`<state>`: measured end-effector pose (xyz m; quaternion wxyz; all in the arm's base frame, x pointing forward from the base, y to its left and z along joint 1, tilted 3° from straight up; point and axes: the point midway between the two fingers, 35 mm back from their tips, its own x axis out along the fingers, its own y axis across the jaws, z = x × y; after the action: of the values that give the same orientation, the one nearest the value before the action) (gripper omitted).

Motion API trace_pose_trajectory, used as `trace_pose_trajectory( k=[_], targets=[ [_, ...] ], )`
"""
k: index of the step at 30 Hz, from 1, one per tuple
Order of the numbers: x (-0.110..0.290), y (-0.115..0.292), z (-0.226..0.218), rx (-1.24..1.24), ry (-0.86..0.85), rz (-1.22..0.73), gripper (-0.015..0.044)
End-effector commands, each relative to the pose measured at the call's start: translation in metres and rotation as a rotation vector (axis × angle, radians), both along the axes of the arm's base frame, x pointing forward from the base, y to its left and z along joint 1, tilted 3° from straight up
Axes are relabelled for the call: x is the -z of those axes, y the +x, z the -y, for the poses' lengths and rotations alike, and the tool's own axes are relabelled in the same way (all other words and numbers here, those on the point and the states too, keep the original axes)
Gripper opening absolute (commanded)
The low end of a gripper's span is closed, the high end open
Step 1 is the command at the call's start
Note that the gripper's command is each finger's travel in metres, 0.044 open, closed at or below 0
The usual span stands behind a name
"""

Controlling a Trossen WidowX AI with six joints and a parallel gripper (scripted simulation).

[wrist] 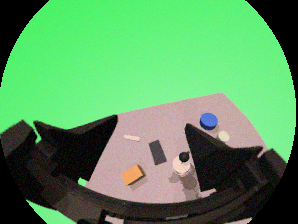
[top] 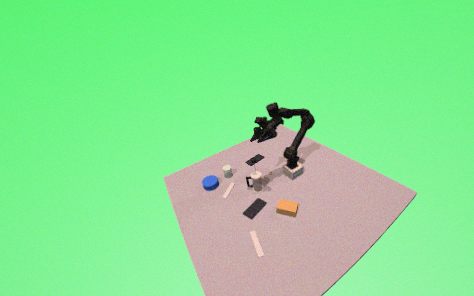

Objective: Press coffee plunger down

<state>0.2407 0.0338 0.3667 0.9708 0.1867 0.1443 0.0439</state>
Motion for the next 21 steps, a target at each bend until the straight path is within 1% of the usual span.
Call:
trace_pose_trajectory(
  k=[1,3,6,13,21],
  targets=[
    [0.066,-0.019,0.036,0.031,-0.347,-0.153,0.0440],
    [0.075,-0.023,0.041,0.031,-0.386,-0.175,0.0440],
    [0.084,-0.022,0.041,0.031,-0.386,-0.175,0.0440],
    [0.133,-0.022,0.042,0.036,-0.386,-0.176,0.0440],
    [0.135,-0.019,0.042,0.038,-0.385,-0.176,0.0440]
  ],
)
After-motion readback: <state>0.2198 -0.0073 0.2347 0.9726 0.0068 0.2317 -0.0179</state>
